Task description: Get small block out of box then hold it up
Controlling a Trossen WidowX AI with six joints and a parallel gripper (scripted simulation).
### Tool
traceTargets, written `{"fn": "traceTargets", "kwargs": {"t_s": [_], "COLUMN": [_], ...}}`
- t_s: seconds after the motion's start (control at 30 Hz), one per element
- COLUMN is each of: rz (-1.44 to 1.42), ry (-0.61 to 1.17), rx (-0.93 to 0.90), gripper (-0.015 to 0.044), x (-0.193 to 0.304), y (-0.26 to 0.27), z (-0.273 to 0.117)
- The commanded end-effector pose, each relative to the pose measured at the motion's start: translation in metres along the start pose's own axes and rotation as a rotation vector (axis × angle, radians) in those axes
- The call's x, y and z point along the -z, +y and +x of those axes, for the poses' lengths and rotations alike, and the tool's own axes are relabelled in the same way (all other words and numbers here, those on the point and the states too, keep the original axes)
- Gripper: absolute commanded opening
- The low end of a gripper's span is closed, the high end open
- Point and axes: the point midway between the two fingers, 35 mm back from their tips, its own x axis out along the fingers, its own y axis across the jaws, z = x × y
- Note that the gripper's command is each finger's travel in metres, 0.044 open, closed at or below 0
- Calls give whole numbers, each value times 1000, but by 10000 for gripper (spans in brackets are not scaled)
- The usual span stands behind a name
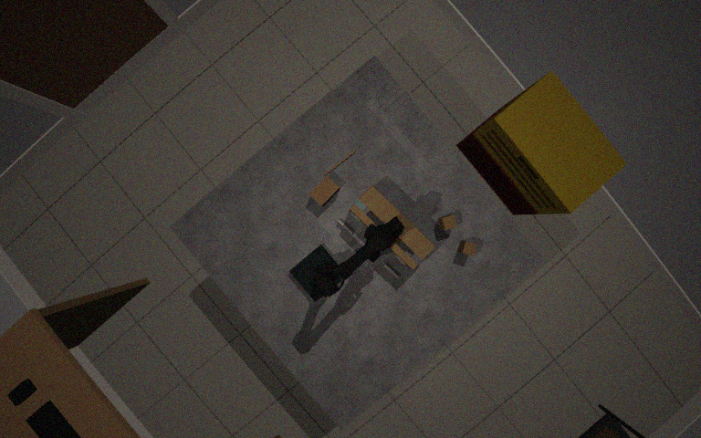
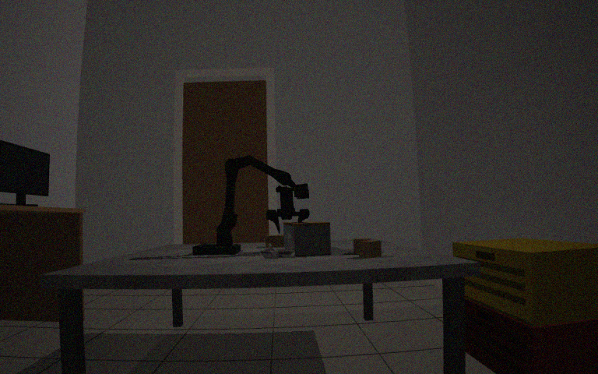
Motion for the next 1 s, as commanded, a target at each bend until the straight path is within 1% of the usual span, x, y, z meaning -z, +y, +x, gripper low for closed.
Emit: {"fn": "traceTargets", "kwargs": {"t_s": [0.0, 0.27, 0.97], "rz": [-1, -1, -1], "ry": [-4, -3, 2], "rx": [4, 4, 4], "gripper": [400, 400, 400], "x": [3, 12, 62], "y": [-1, -1, -1], "z": [1, 4, 21]}}
